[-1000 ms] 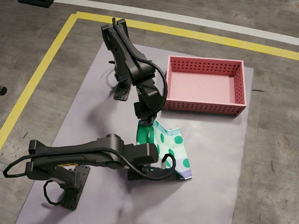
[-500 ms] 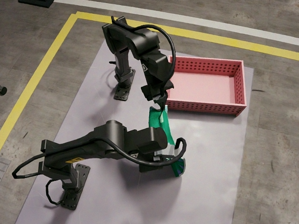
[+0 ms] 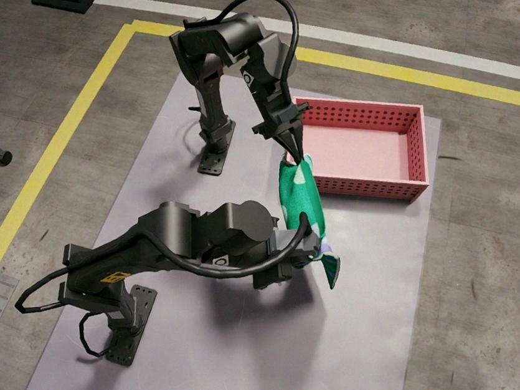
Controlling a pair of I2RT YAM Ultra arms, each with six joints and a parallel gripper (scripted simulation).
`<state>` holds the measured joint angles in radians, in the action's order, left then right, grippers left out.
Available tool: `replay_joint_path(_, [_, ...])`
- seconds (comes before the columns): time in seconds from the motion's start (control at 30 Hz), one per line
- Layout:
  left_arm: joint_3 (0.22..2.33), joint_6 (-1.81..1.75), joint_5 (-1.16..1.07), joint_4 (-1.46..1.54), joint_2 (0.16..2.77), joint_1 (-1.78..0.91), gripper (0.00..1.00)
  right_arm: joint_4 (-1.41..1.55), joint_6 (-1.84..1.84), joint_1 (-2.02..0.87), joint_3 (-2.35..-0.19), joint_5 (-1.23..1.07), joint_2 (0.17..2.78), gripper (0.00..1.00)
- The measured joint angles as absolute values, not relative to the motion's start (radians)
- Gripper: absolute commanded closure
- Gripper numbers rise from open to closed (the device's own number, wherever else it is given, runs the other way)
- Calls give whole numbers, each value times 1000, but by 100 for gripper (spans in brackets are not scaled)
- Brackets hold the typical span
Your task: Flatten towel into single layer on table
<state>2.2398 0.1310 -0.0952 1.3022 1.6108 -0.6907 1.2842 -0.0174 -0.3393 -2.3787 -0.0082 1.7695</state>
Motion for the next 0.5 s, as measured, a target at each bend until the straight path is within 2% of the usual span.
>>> replay_joint_path(0.27, [2191,75,-72,1151,1562,-670,100,1084,-9,-341,-2317,-11,1740,100])
replay_joint_path(0.5, [2267,38,-40,1121,1597,-661,100,988,-4,-341,-2362,-10,1770,100])
